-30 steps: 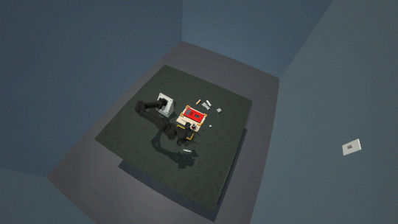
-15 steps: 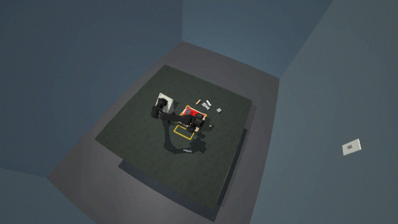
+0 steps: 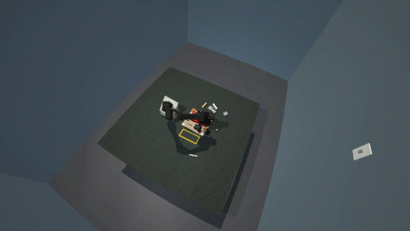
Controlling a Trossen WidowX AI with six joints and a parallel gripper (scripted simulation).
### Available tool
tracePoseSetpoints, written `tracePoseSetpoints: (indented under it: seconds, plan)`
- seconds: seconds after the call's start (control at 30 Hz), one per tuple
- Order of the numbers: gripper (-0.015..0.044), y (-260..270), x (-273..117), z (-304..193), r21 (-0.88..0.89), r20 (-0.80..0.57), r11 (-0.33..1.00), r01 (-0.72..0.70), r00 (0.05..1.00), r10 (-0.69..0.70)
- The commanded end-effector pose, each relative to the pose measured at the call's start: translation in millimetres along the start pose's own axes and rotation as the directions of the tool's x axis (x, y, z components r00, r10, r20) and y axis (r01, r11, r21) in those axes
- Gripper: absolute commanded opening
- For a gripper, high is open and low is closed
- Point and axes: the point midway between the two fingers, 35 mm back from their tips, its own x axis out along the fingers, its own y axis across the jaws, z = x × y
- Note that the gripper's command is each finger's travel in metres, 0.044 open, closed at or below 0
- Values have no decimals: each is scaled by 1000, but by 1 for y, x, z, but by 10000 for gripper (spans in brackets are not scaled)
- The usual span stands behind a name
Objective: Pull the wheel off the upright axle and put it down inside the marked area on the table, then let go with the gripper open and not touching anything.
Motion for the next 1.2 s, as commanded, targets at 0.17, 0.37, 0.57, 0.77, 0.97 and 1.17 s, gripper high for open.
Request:
tracePoseSetpoints:
  seconds: [0.17, 0.37, 0.57, 0.77, 0.97, 1.17]
  plan:
    - [300, -4, 5, -7, -4, -3, 1000, 13, 1000, -13]
    - [300, -4, 45, -5, -4, -2, 1000, 12, 1000, -12]
    - [300, -4, 76, -7, -4, -3, 1000, 17, 1000, -17]
    - [221, -4, 72, -8, -1, -14, 1000, 10, 1000, -10]
    - [162, -4, 72, -8, -1, -14, 1000, 10, 1000, -10]
    - [63, -4, 72, -8, -1, -14, 1000, 10, 1000, -10]
